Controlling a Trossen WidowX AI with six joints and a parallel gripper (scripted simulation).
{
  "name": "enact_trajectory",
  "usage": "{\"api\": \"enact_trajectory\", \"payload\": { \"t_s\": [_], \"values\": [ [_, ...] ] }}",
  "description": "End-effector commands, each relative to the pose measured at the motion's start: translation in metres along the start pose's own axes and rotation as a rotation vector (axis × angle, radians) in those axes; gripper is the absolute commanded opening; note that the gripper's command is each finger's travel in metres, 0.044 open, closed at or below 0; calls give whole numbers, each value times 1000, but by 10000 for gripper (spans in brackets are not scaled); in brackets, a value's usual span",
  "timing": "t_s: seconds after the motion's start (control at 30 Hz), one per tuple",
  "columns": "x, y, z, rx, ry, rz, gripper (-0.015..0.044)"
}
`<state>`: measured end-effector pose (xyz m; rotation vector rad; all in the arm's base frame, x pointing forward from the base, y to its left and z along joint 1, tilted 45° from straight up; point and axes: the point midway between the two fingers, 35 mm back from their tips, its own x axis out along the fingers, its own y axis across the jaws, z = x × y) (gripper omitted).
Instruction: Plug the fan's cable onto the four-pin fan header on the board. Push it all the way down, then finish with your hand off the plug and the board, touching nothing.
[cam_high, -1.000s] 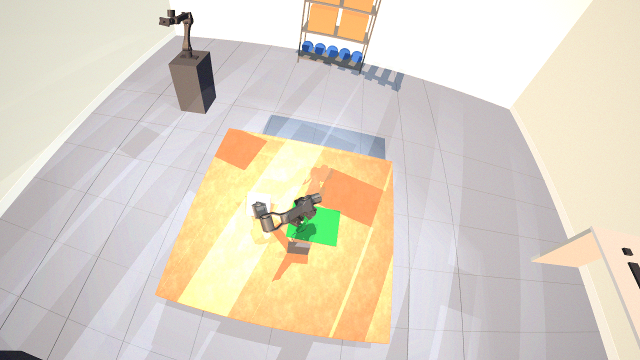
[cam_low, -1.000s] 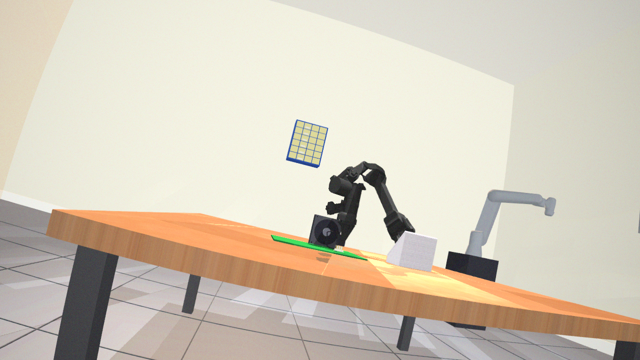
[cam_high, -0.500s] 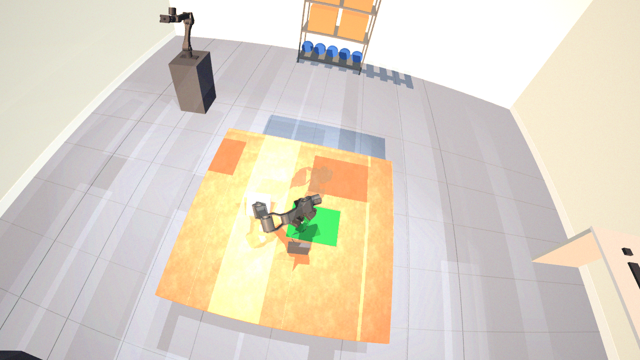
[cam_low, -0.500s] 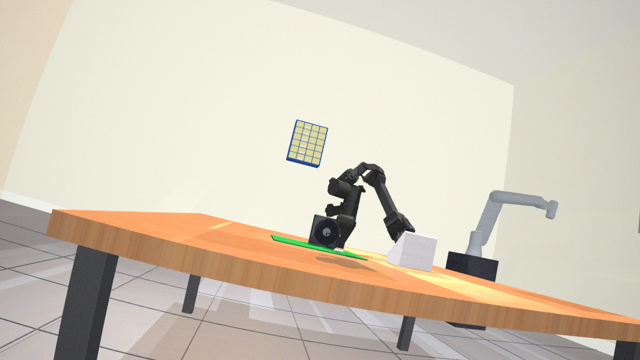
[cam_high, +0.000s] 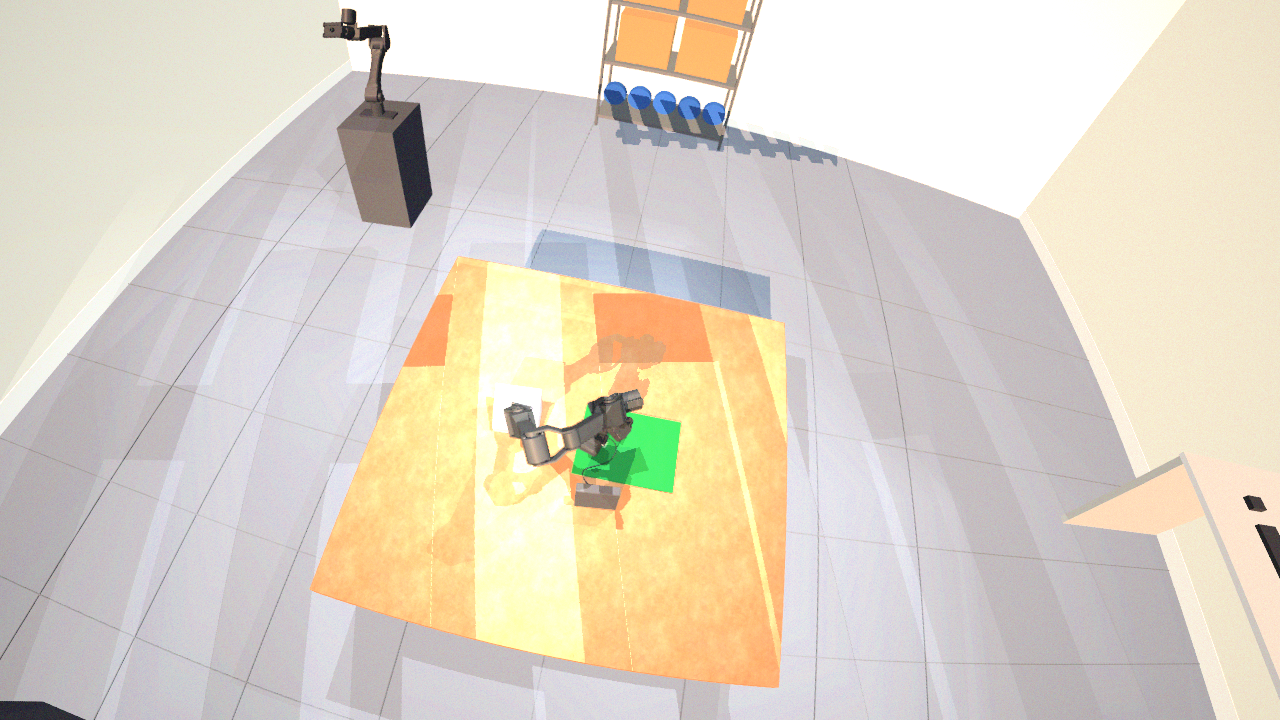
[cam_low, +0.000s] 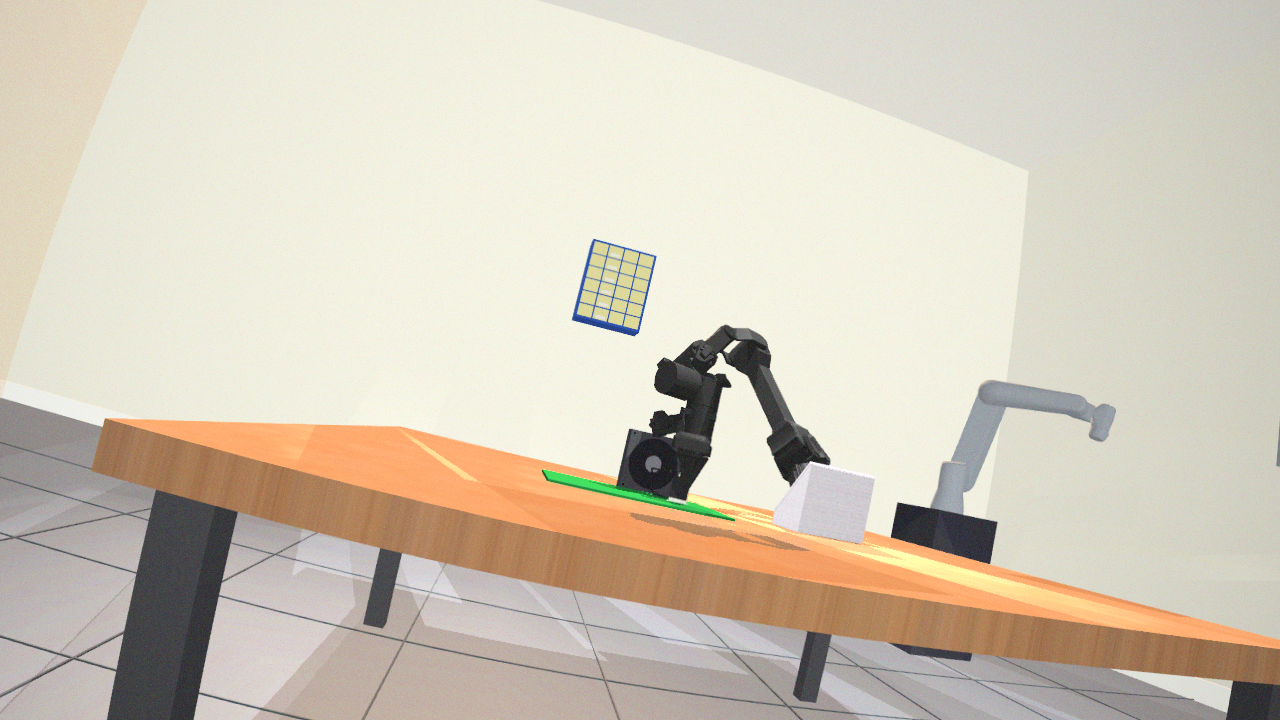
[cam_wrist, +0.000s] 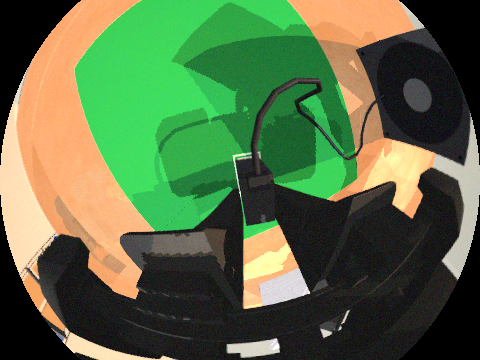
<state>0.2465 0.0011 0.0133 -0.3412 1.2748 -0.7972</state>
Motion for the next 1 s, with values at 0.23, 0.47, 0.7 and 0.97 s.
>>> {"api": "enact_trajectory", "payload": {
  "t_s": [0.23, 0.47, 0.7, 0.97],
  "values": [
    [-9, 1, 1, 0, 0, 1, 260],
    [-55, 1, 0, -2, 1, -2, 260],
    [-59, 40, -60, -8, 8, 15, 260],
    [-56, 56, -108, -5, 5, 2, 260]
  ]
}}
